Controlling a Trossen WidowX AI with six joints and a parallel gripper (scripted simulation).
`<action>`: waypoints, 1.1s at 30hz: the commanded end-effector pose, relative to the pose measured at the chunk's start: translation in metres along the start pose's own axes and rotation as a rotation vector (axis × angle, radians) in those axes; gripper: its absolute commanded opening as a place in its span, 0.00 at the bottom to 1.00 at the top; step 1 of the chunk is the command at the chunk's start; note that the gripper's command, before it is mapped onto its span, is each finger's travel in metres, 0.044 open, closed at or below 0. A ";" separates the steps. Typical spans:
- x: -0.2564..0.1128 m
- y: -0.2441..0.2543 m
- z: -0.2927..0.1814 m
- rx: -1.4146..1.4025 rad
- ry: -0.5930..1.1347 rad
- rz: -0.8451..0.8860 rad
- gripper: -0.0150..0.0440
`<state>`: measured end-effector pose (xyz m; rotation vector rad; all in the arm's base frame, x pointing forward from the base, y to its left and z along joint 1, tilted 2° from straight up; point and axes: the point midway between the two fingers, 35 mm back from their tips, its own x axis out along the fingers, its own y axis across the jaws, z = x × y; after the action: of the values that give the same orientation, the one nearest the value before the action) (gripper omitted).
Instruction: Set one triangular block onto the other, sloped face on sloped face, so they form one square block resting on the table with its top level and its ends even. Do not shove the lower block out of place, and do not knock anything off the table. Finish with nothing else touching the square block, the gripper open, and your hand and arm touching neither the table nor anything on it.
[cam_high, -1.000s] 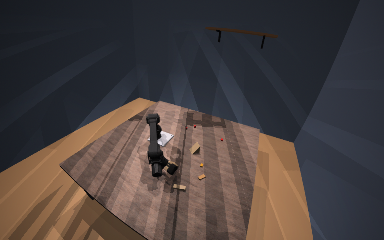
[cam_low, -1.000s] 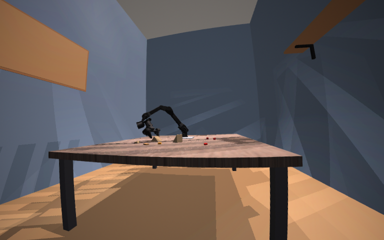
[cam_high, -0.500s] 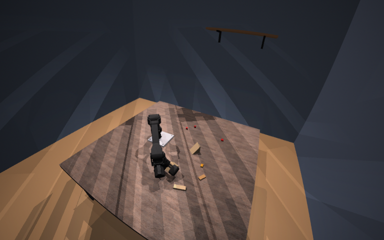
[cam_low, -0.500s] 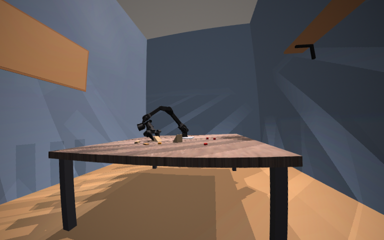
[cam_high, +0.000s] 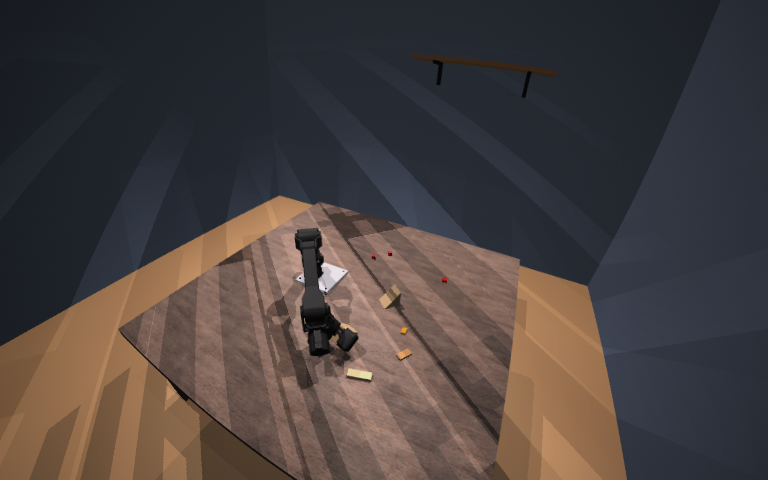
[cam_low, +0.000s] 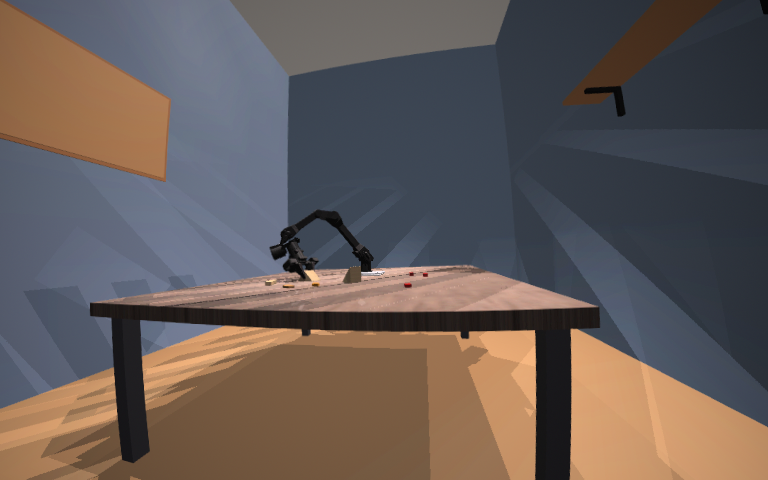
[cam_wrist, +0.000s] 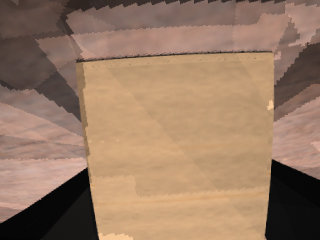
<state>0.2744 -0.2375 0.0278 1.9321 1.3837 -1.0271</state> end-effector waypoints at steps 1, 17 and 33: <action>-0.009 0.001 -0.005 0.002 -0.004 0.007 0.26; -0.072 0.000 -0.051 0.021 -0.026 0.054 0.25; -0.079 -0.002 -0.056 -0.002 -0.038 0.053 0.25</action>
<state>0.2730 -0.2352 0.1246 1.9472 1.2987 -1.0476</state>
